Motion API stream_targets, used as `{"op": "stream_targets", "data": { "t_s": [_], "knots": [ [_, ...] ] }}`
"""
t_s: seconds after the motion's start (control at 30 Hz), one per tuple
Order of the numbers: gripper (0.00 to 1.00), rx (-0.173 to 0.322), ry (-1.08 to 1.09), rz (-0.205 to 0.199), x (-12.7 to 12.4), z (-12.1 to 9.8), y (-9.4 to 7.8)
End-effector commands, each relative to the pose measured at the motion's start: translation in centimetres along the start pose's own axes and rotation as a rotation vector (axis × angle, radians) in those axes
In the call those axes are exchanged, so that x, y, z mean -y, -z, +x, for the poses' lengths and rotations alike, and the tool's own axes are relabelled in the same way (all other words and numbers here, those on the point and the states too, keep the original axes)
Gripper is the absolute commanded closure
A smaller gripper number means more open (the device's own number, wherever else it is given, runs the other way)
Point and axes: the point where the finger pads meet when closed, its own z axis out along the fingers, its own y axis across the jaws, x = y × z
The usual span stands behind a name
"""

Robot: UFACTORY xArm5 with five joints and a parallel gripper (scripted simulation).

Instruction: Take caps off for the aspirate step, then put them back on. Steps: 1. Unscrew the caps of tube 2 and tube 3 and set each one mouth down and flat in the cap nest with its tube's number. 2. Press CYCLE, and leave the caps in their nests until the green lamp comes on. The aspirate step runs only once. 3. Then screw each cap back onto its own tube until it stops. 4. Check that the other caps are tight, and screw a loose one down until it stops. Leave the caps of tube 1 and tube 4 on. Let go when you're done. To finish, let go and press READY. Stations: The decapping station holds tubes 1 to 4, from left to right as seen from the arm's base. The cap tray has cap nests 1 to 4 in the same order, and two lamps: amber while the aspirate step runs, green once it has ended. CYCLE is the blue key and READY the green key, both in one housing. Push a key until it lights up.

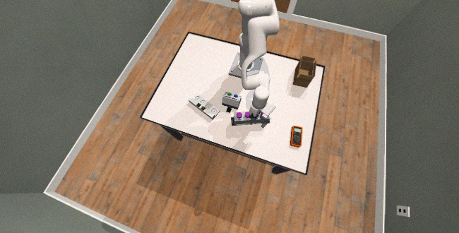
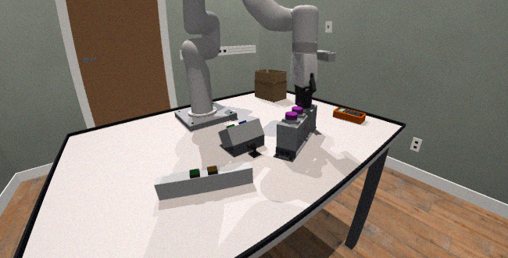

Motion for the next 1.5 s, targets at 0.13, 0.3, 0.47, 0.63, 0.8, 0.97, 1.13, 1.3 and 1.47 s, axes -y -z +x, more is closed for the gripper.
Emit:
{"op": "stream_targets", "data": {
  "t_s": [0.13,0.3,0.47,0.63,0.8,0.97,1.13,1.3,1.47],
  "knots": [
    [1.0,0.003,0.15,-0.009,-0.09,0.1,0.15],
    [1.0,0.004,0.4,-0.008,-0.09,0.1,0.16],
    [1.0,0.005,0.608,-0.007,-0.09,0.1,0.17],
    [1.0,0.006,0.81,-0.007,-0.09,0.1,0.18],
    [1.0,0.007,0.981,-0.007,-0.09,0.1,0.19],
    [1.0,0.007,1.184,-0.006,-0.09,0.1,0.2],
    [1.0,0.008,1.386,-0.005,-0.09,0.1,0.21],
    [1.0,0.009,1.537,-0.005,-0.09,0.1,0.22],
    [1.0,0.009,1.571,-0.005,-0.09,0.1,0.22]
  ]
}}
